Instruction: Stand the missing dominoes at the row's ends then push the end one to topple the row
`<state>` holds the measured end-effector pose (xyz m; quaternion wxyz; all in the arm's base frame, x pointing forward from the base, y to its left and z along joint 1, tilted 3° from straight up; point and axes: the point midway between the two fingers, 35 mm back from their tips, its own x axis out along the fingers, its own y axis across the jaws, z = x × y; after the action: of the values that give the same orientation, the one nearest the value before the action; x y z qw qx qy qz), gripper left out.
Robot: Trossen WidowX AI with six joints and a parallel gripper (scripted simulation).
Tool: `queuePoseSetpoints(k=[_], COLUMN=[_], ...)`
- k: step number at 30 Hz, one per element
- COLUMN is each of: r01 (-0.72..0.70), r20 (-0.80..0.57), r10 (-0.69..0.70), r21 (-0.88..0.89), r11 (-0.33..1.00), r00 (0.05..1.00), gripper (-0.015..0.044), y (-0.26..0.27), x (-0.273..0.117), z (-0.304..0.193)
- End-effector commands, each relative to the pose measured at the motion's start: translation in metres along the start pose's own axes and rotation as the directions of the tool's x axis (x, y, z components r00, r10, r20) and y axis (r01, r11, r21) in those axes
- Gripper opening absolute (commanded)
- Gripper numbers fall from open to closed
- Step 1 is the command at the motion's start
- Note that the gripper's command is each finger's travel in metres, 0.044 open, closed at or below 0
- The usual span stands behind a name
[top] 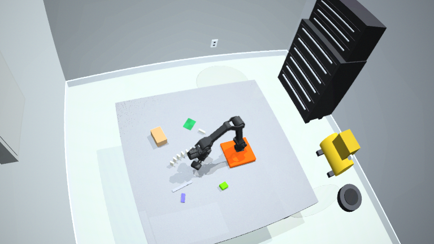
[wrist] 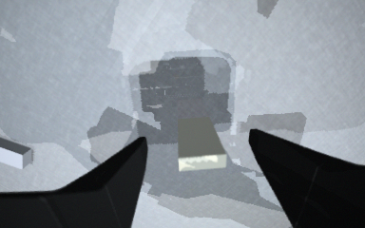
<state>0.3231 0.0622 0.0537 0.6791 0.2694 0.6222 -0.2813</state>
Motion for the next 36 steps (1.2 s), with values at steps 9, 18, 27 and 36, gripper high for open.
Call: queuePoseSetpoints(k=[9,18,27,36], r01=[0.000,0.000,0.001,0.002], r20=[-0.005,-0.005,-0.002,-0.003], r10=[0.000,0.000,-0.001,-0.003], r21=[-0.006,-0.005,0.000,-0.242], r11=[1.000,1.000,1.000,0.970], r00=[1.000,1.000,1.000,1.000], gripper=[0.0107,0.0107,0.0107,0.0107], y=[0.000,0.002,0.002,-0.017], x=[0.002,-0.006,-0.125,-0.134], z=[-0.001,0.001,0.002,0.022])
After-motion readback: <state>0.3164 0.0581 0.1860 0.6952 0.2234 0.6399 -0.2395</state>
